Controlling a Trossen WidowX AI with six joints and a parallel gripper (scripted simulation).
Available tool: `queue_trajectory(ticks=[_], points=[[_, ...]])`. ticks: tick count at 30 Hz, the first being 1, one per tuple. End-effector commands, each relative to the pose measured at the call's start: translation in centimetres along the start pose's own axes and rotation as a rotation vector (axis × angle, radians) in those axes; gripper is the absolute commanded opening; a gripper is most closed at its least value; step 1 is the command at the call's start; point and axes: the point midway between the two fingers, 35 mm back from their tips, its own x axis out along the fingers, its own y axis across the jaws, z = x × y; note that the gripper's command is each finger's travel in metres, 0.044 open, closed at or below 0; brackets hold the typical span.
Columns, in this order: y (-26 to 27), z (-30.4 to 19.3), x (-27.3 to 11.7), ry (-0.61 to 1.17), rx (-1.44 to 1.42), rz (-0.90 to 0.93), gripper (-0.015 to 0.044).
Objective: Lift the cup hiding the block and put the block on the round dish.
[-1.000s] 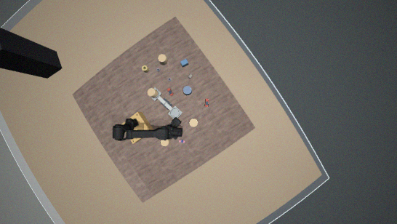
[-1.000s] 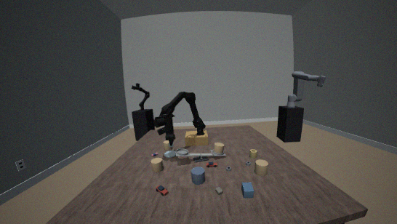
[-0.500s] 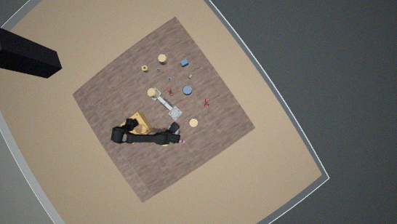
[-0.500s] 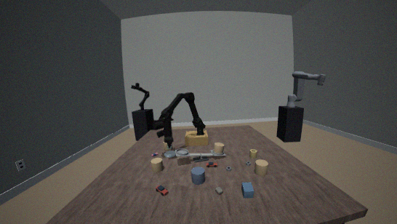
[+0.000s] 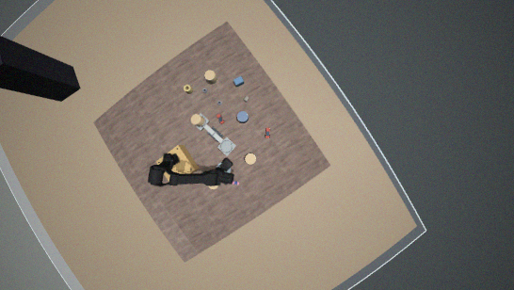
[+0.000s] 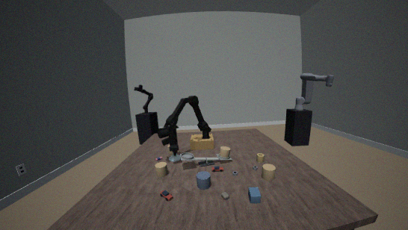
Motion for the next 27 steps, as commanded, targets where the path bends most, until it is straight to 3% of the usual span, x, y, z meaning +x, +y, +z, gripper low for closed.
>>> queue_trajectory(ticks=[1, 9, 25, 27], points=[[-0.1, -0.1, 0.8, 0.006, -0.006, -0.006, 0.0], [-0.2, -0.2, 1.9, 0.006, -0.006, -0.006, 0.0], [0.0, 0.0, 1.1, 0.001, 0.0, -0.001, 0.042], [0.0, 0.1, -0.7, 0.003, -0.002, -0.002, 0.044]])
